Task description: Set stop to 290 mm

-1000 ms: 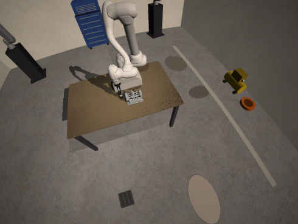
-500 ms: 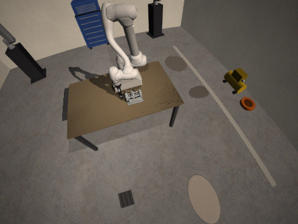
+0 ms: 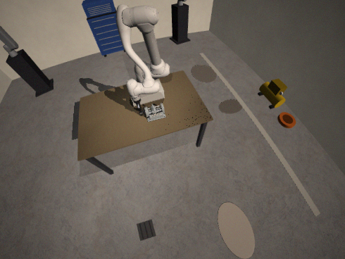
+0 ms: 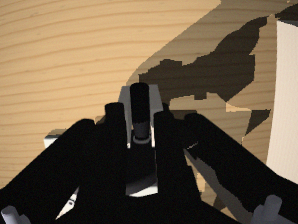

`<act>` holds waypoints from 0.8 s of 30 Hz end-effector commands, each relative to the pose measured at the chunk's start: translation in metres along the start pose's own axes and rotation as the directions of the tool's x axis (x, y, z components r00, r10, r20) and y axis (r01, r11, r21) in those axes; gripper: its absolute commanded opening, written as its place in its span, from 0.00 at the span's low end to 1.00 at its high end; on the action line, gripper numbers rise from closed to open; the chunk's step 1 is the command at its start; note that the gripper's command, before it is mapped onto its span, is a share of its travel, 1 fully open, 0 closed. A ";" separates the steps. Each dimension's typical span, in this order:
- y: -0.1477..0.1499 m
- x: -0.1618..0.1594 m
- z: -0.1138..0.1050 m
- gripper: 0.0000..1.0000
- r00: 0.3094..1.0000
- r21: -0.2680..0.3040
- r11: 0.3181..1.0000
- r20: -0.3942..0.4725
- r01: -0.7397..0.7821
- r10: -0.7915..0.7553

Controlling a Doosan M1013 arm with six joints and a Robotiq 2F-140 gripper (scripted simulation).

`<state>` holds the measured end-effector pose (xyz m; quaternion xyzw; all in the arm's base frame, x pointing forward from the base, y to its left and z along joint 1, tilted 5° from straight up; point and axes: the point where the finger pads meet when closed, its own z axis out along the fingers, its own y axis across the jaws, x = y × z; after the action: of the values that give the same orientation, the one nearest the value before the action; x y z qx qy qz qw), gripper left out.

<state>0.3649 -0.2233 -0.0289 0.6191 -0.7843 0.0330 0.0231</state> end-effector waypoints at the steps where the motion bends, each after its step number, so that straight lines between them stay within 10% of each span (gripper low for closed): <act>1: -0.004 0.000 0.004 0.04 1.000 0.001 1.000 0.000 0.000 0.000; 24: -0.044 0.000 0.008 0.04 1.000 0.001 1.000 0.000 0.000 0.000</act>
<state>0.4036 -0.2334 -0.0381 0.6187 -0.7846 0.0320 0.0235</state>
